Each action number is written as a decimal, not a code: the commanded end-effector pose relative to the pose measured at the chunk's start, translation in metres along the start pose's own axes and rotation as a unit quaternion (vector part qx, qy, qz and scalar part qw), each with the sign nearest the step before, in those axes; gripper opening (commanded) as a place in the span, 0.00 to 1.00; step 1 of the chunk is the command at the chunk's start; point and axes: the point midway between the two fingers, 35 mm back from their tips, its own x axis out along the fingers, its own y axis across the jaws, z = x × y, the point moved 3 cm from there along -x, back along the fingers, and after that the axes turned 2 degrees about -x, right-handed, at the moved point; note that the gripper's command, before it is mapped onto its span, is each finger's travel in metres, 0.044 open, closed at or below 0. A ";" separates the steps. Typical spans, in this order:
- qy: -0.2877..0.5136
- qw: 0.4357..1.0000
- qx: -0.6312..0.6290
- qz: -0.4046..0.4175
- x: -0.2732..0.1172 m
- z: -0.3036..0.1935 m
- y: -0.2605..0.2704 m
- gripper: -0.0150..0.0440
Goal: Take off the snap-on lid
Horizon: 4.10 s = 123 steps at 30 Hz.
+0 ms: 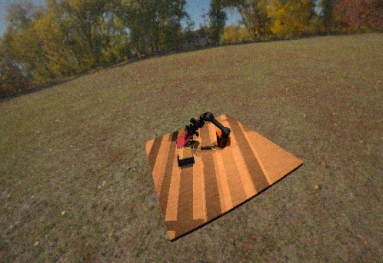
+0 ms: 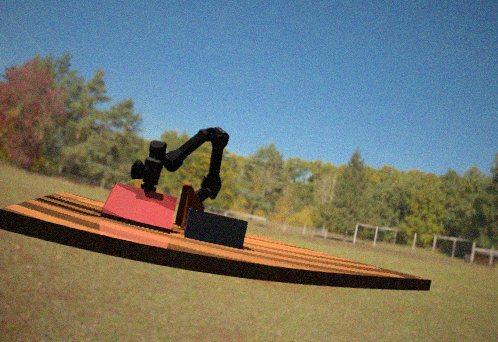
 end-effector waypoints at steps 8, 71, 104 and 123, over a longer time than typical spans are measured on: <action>0.001 1.000 0.005 -0.011 0.010 -0.003 -0.015 0.25; 0.001 1.000 0.005 -0.012 0.010 -0.003 -0.045 1.00; 0.000 1.000 0.005 -0.013 -0.038 -0.002 -0.065 1.00; -0.001 1.000 0.005 -0.013 -0.071 0.000 -0.046 1.00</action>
